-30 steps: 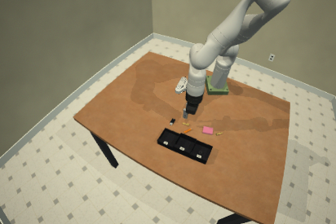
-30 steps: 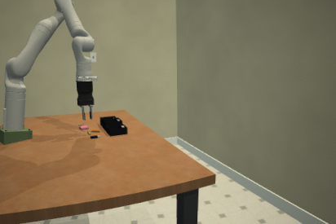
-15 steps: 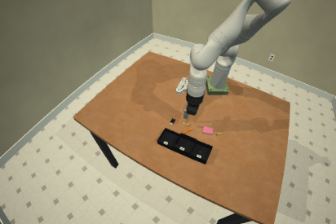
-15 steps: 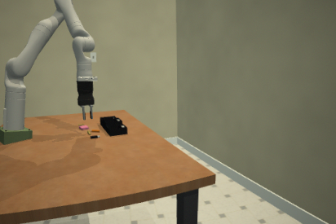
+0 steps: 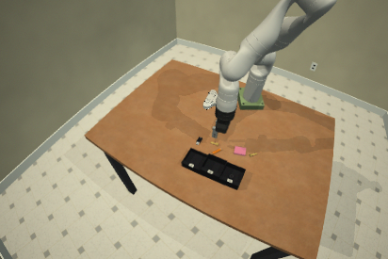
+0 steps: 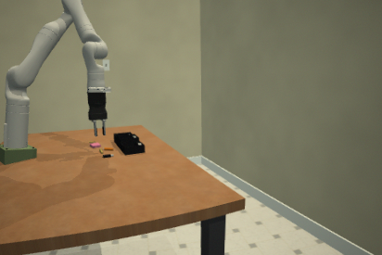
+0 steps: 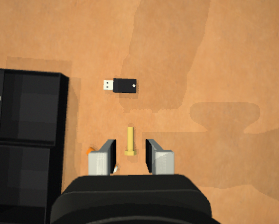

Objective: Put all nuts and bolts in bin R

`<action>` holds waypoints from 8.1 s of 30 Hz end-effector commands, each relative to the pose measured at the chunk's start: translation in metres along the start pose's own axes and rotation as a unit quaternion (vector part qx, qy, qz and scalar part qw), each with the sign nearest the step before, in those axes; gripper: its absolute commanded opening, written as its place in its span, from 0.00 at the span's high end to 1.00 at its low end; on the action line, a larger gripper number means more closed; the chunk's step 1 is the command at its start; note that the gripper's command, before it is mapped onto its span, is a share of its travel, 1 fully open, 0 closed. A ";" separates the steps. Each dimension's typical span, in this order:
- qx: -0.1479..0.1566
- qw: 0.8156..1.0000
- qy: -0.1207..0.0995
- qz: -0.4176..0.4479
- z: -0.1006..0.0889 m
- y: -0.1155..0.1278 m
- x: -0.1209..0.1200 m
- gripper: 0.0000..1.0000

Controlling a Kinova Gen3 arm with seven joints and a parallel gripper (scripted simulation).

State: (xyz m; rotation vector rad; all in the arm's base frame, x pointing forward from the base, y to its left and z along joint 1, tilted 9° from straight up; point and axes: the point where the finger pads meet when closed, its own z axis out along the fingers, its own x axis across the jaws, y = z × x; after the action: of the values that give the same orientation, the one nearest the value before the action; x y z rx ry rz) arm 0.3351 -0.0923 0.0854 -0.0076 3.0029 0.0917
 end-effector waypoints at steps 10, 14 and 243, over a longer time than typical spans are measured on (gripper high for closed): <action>0.000 1.000 -0.001 0.000 0.000 0.000 0.000 0.38; 0.000 1.000 -0.001 0.000 0.004 0.000 0.000 0.38; 0.000 0.998 -0.001 -0.056 0.062 -0.002 0.015 0.41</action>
State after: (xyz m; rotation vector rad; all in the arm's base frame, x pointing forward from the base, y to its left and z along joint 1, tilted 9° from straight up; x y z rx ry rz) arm 0.3278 -0.0915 0.0218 -0.1718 2.9953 0.0800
